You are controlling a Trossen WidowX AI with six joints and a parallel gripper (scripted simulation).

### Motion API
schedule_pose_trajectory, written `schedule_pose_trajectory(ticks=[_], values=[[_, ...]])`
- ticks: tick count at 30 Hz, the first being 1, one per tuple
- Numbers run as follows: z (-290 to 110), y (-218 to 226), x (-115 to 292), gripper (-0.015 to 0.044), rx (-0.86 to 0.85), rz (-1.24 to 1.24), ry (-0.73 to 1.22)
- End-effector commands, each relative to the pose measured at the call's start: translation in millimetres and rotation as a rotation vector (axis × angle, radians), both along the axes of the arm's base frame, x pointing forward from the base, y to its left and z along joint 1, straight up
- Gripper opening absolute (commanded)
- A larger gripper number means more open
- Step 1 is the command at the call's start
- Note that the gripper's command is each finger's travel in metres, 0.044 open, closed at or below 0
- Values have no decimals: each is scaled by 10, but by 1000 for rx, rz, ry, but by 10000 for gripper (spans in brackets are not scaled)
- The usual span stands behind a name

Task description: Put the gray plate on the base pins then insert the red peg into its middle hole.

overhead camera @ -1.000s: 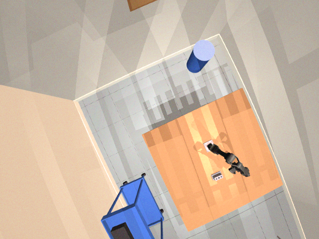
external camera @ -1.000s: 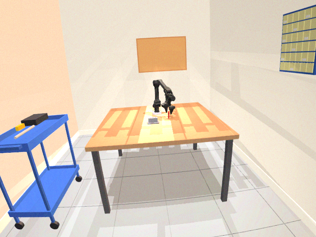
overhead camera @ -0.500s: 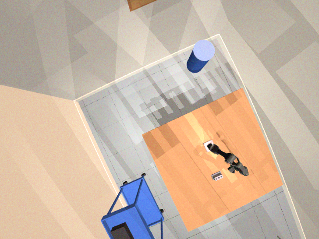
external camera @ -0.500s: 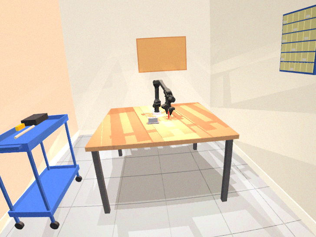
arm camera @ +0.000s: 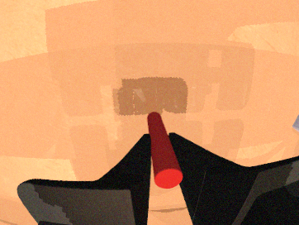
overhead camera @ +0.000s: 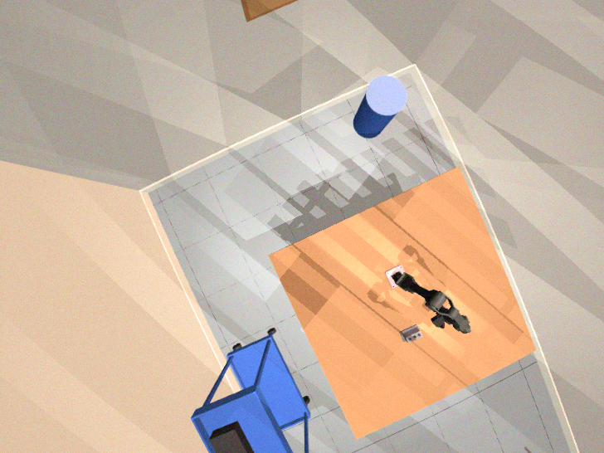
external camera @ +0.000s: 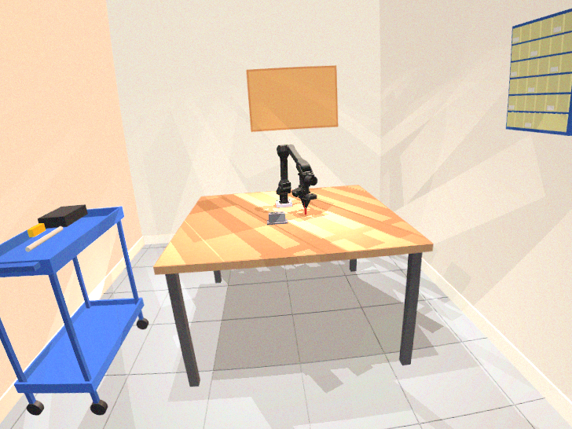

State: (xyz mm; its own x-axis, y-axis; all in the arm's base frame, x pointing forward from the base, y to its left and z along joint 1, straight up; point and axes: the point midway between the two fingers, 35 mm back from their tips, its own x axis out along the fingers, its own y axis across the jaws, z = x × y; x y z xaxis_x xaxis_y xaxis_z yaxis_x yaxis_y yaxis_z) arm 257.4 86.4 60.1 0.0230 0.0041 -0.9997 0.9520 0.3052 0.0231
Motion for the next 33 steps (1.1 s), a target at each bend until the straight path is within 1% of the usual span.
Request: schedule_pose_trajectory(ticks=[1, 6, 30, 31, 33], values=[[-3, 5, 0, 0, 4, -4, 1], [72, 9, 12, 0, 4, -4, 1], [841, 18, 51, 0, 4, -4, 0], [698, 9, 48, 0, -2, -1, 7], [699, -16, 68, 0, -2, 1, 7]])
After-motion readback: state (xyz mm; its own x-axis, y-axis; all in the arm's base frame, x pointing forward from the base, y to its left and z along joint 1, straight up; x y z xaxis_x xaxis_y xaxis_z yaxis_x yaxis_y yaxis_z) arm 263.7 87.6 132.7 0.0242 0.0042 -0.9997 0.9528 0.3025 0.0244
